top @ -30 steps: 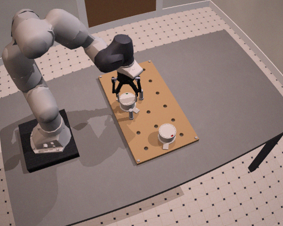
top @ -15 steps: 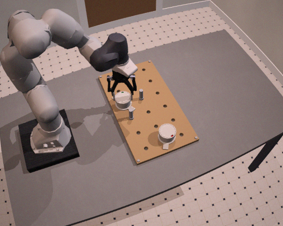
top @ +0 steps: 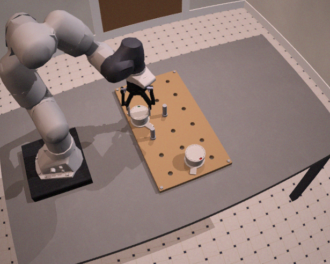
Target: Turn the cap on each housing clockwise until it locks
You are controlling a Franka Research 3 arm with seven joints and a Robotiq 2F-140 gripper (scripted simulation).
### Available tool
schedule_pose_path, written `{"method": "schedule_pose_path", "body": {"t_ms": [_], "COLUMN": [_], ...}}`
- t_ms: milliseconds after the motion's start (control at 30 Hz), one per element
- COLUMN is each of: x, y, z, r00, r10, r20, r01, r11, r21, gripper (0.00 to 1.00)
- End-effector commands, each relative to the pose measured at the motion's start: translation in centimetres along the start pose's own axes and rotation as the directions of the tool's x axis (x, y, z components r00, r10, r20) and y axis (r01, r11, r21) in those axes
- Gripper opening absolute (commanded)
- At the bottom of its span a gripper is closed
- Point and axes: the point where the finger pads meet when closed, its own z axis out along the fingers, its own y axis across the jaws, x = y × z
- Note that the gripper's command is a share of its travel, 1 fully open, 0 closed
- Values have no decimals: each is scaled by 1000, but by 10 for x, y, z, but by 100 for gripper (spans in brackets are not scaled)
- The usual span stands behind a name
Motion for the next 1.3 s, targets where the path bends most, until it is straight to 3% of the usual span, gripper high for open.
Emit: {"method": "schedule_pose_path", "body": {"t_ms": [0, 1267], "x": [-2, -6], "y": [6, 15], "z": [1, 1], "r00": [1000, 1000], "r10": [22, 22], "r20": [-1, -1], "r01": [-22, -22], "r11": [1000, 1000], "r21": [-3, -3], "gripper": [10, 10]}}
